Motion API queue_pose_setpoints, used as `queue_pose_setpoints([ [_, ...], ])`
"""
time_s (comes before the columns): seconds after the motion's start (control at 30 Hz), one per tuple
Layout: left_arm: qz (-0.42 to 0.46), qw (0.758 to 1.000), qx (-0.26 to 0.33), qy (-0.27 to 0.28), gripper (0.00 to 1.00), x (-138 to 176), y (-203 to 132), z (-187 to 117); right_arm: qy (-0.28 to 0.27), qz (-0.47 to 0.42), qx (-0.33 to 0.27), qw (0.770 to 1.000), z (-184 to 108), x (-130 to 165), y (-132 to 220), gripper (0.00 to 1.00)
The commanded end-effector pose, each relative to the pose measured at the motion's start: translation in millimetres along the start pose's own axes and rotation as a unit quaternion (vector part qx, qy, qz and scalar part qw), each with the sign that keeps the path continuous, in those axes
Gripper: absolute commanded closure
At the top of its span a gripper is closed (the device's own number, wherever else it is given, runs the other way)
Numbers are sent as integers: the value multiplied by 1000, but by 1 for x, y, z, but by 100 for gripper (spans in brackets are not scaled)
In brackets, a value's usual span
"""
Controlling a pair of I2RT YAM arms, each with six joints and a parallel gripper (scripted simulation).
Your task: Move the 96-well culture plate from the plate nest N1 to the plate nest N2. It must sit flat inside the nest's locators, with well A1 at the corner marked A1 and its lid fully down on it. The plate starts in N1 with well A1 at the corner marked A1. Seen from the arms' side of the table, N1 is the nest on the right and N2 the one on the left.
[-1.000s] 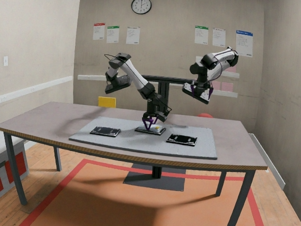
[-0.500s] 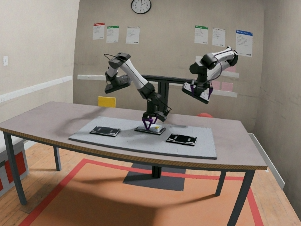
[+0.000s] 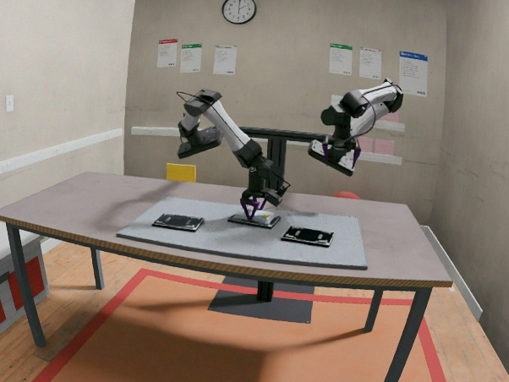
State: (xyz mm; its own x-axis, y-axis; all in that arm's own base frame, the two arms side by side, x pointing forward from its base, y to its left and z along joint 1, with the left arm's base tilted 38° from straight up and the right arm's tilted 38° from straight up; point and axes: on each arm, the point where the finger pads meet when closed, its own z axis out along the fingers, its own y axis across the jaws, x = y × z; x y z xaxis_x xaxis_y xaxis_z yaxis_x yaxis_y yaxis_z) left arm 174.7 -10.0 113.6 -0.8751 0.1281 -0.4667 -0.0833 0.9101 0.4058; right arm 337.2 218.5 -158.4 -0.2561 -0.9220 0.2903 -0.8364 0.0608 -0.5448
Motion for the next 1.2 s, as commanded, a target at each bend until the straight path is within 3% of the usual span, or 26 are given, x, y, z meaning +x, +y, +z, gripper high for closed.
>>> queue_pose_setpoints([
  [0.0, -4, 1000, 7, -4, 0, -3, -2, -1, 9, -5, -6, 1000, 9, 5, 5, 0],
  [1.17, -4, 1000, 7, -4, 0, -3, -2, -1, 9, -2, -6, 1000, 9, 3, -1, 0],
])
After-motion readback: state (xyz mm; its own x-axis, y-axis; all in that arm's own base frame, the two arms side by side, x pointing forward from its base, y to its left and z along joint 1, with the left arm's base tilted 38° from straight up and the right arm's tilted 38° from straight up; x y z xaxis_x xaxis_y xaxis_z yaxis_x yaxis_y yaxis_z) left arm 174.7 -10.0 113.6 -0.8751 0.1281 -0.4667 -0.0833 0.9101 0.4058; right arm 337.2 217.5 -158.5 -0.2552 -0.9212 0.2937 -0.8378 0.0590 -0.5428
